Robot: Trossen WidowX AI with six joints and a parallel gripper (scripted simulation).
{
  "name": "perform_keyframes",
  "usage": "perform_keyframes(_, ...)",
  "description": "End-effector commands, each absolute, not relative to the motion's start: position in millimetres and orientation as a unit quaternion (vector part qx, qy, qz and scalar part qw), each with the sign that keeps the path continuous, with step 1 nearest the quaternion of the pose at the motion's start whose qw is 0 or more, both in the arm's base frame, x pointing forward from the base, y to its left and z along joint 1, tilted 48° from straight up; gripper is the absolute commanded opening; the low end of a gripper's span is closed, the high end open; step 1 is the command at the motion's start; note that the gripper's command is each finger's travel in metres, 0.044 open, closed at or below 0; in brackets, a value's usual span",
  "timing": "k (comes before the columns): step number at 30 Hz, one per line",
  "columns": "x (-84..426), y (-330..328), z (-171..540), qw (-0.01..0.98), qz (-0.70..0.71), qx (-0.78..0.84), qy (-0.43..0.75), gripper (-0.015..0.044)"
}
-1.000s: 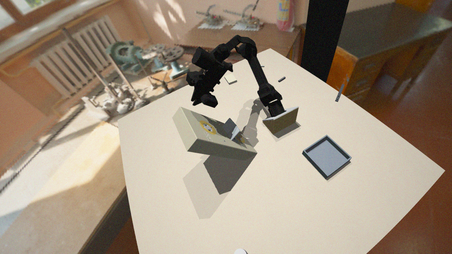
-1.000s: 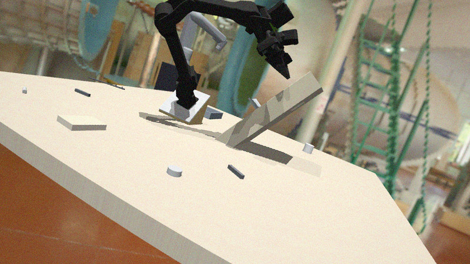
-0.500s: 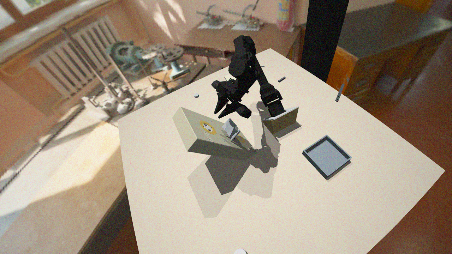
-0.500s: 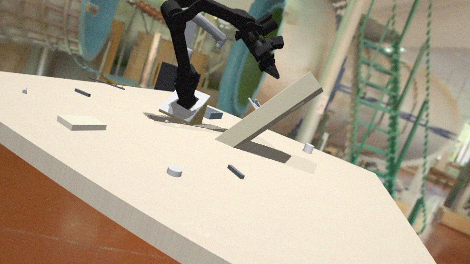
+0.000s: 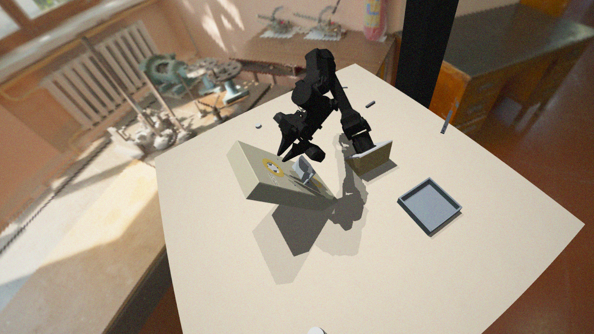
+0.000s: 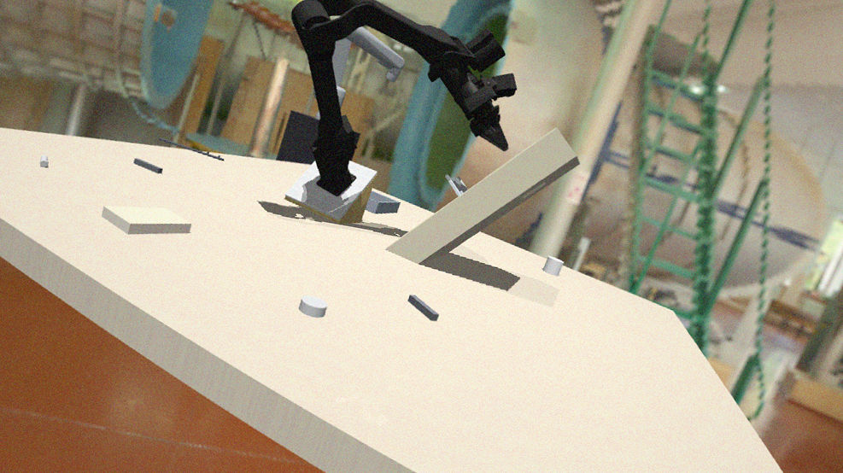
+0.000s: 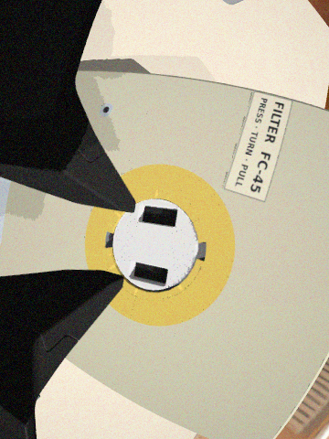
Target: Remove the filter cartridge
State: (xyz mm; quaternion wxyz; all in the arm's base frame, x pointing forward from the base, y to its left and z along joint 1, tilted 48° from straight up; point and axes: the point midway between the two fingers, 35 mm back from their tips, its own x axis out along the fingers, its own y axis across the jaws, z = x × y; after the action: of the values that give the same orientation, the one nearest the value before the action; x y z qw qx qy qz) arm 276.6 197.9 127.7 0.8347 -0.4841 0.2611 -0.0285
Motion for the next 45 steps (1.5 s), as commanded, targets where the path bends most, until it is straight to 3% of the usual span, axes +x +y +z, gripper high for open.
perform_keyframes(1,281,194,123,0.831,-0.028,-0.488,0.264,0.0112)
perform_keyframes(45,305,184,114,0.832,-0.029,-0.489,0.260,0.0112)
